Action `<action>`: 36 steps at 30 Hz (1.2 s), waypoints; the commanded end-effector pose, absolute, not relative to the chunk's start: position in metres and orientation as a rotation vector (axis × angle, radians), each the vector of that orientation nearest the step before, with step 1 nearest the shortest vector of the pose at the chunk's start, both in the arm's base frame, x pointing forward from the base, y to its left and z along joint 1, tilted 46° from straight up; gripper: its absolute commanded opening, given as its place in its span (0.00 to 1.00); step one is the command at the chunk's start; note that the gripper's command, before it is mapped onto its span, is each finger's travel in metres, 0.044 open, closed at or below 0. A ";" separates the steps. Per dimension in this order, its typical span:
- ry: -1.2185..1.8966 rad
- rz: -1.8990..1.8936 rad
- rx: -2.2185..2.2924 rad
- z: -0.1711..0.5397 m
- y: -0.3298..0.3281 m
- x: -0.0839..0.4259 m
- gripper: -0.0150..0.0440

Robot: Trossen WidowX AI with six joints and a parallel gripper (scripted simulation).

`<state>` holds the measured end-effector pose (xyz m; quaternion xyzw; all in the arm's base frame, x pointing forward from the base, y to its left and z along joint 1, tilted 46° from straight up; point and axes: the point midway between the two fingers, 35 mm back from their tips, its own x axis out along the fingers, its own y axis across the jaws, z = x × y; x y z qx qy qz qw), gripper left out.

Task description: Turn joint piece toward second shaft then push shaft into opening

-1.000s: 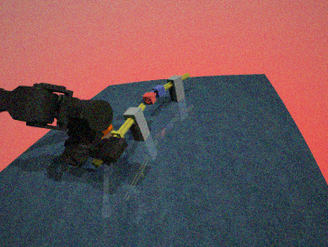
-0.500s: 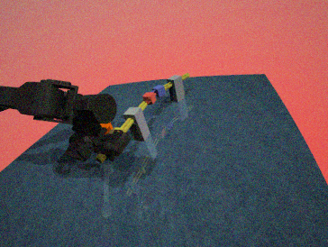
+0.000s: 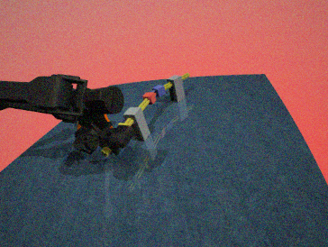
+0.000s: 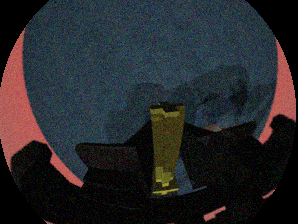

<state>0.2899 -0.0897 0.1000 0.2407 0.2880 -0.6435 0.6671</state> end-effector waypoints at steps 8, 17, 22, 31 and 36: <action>0.643 -1.454 0.543 0.088 -0.079 0.289 0.25; 0.644 -1.454 0.544 0.077 -0.069 0.288 0.25; 0.644 -1.454 0.544 0.072 -0.064 0.287 0.25; 0.646 -1.453 0.542 0.072 -0.064 0.287 0.25; 0.646 -1.453 0.542 0.072 -0.064 0.287 0.30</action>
